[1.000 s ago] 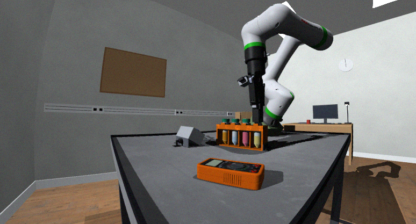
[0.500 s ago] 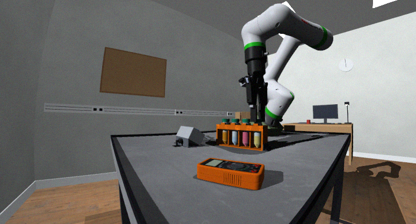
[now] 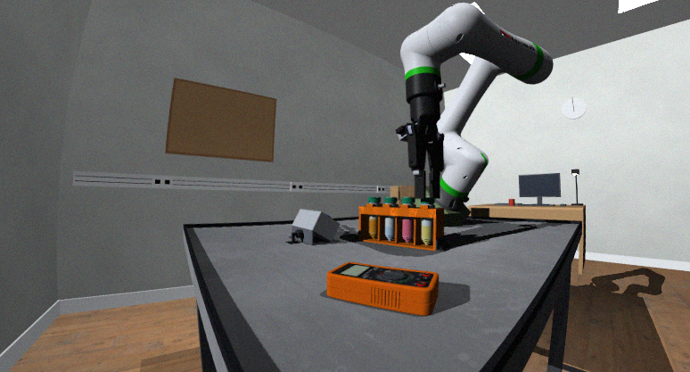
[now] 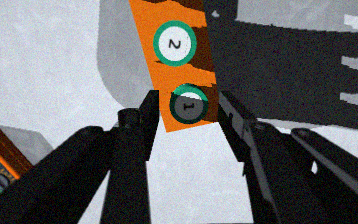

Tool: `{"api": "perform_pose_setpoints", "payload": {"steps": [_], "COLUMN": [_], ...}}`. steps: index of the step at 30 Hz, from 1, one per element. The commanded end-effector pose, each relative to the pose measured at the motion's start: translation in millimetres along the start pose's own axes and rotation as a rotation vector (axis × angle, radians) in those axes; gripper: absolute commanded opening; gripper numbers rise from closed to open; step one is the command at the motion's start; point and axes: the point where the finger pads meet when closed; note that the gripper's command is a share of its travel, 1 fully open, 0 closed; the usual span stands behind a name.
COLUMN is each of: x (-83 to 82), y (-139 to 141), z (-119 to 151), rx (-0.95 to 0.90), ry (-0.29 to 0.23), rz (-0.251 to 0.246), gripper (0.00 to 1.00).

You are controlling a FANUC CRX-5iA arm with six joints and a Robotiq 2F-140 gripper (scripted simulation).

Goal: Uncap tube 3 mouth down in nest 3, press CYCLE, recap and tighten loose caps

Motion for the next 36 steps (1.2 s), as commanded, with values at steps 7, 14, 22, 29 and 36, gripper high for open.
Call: {"api": "perform_pose_setpoints", "payload": {"steps": [7, 14, 22, 29, 36], "x": [-24.9, -37.4, -37.4, -37.5, -22.5], "y": [0, -6, -16, -16, -16], "z": [0, -16, -50, -50, -50], "rx": [0.0, -0.167, -0.489, -0.489, -0.489], "ry": [0.0, 0.001, 0.001, 0.001, 0.001], "rz": [-0.001, -0.001, -0.001, -0.001, -0.001], "gripper": [0.41, 0.41, 0.41, 0.41, 0.41]}}
Point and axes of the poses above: the point where the finger pads meet when closed, its own x axis out along the fingers, its own y axis across the jaws, z = x × y, and after that the axes turned 4 degrees about x, right-handed
